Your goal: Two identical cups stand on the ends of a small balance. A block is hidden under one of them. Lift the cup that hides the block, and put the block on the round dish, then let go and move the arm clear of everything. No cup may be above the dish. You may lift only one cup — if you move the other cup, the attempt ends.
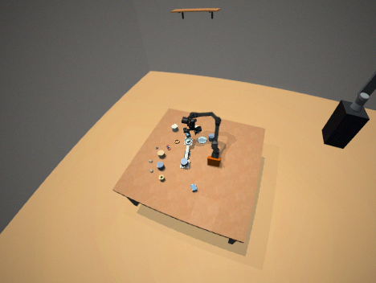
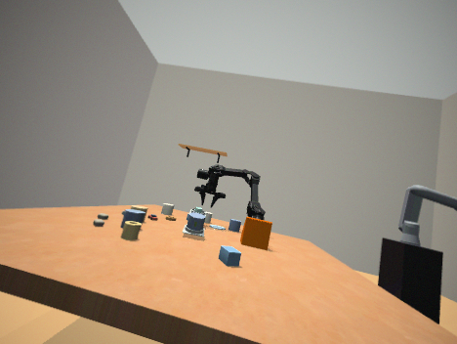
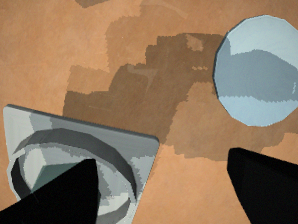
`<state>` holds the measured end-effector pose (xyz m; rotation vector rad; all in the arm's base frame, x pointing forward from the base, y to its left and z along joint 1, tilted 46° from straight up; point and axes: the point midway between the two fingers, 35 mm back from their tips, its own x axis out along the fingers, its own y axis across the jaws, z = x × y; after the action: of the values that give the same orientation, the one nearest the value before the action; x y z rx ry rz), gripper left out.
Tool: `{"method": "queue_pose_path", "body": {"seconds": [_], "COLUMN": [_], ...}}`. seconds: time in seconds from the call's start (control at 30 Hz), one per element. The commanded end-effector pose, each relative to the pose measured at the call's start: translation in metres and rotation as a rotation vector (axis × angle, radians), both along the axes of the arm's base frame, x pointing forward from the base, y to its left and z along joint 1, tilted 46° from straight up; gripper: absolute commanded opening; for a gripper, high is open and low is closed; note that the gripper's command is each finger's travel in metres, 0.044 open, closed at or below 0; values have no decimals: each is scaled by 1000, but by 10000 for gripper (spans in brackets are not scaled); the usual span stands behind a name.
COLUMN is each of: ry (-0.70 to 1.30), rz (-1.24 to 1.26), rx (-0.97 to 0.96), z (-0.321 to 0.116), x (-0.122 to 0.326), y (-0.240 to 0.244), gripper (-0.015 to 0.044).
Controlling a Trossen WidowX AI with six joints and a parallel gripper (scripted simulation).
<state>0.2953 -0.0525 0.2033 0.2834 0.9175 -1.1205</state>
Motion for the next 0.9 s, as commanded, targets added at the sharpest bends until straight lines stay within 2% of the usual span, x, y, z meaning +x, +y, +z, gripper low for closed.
{"method": "queue_pose_path", "body": {"seconds": [0.0, 0.17, 0.87], "ry": [39, 100, 99], "rz": [34, 94, 94], "rx": [-37, -96, -97], "z": [-15, -31, -52], "x": [19, 26, 30], "y": [29, 60, 39], "gripper": [260, 260, 260]}}
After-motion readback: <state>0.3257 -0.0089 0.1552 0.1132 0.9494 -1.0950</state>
